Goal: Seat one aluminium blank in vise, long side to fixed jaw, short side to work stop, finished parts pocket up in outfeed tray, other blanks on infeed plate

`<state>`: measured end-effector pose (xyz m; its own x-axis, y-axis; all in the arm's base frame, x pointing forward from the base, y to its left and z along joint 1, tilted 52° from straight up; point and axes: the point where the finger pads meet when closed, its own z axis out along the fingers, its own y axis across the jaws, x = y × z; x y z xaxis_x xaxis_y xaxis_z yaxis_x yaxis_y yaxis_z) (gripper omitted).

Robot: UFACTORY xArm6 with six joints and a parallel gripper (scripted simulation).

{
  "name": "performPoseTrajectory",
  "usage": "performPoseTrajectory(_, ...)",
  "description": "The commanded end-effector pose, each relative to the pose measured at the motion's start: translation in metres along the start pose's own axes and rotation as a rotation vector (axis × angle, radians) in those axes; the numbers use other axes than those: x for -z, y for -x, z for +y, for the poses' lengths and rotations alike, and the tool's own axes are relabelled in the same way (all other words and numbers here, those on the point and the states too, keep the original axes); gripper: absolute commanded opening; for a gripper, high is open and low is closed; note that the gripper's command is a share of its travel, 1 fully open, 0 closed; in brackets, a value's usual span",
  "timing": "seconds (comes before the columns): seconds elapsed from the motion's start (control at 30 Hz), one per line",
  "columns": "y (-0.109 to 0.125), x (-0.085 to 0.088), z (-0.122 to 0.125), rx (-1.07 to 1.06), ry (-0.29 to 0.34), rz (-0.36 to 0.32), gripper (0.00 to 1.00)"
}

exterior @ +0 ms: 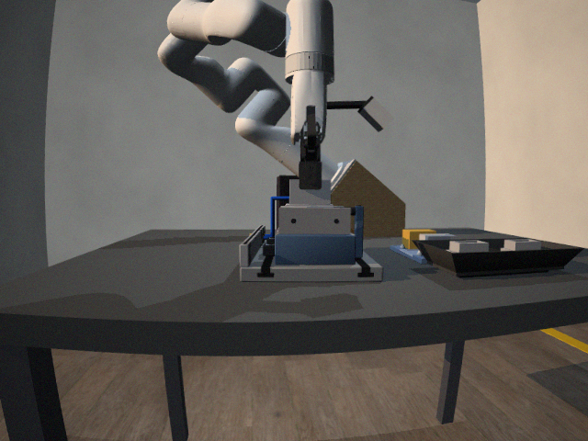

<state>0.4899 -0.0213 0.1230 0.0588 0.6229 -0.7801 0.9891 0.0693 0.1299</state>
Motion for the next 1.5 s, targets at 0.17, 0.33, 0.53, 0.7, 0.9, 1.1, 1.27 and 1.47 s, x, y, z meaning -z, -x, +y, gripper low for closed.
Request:
performPoseTrajectory(0.17,0.000,-0.001,0.001,-0.001,0.003,0.001,0.00)
performPoseTrajectory(0.33,0.000,-0.002,0.001,-0.001,0.003,0.001,0.00)
performPoseTrajectory(0.53,0.000,-0.004,0.001,-0.001,0.003,0.001,0.00)
performPoseTrajectory(0.7,0.000,-0.006,0.001,-0.001,0.003,0.001,0.00)
performPoseTrajectory(0.9,0.000,-0.008,0.001,-0.001,0.003,0.001,0.00)
performPoseTrajectory(1.1,0.000,-0.010,0.001,-0.001,0.003,0.001,0.00)
performPoseTrajectory(1.27,0.000,-0.012,0.001,-0.001,0.003,0.001,0.00)
performPoseTrajectory(1.47,0.000,-0.013,0.001,-0.001,0.003,0.001,0.00)
